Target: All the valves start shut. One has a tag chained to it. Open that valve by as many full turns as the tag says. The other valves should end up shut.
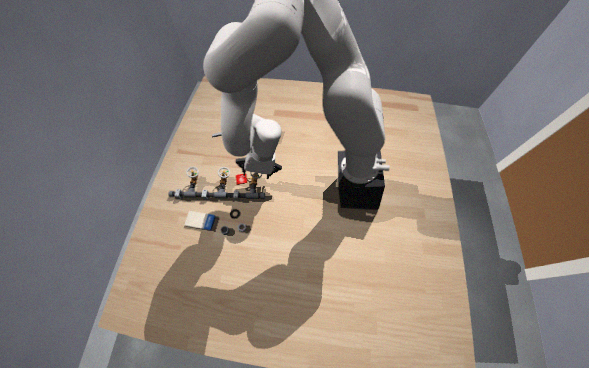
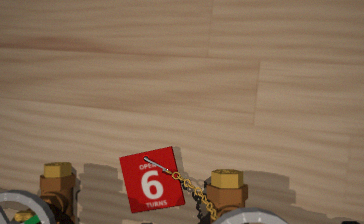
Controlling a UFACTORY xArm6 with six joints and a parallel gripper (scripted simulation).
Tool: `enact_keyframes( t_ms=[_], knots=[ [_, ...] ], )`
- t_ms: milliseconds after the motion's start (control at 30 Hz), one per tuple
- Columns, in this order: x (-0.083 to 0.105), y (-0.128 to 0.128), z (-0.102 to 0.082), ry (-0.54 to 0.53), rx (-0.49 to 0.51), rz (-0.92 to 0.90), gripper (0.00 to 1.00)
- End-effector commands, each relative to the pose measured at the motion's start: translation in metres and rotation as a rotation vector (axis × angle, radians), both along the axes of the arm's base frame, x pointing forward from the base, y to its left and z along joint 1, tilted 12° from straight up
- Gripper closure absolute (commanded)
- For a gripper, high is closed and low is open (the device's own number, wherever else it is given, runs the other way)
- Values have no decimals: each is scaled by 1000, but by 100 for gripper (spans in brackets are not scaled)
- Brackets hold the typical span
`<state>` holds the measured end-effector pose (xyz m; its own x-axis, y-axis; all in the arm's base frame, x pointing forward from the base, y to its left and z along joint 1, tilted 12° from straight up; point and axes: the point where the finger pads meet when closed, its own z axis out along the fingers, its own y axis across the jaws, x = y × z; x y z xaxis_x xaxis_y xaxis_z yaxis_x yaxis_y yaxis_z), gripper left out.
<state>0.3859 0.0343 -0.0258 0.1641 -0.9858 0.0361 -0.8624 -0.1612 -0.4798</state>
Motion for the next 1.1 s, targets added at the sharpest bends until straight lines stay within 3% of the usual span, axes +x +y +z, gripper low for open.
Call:
enact_keyframes(
  t_ms=[0, 667, 1067],
  knots=[
    [1, 0, 1, 3, 37, -13, 0],
    [0, 0, 1, 3, 38, -13, 0],
    [-5, 0, 13, 4, 41, -11, 0]
  ],
)
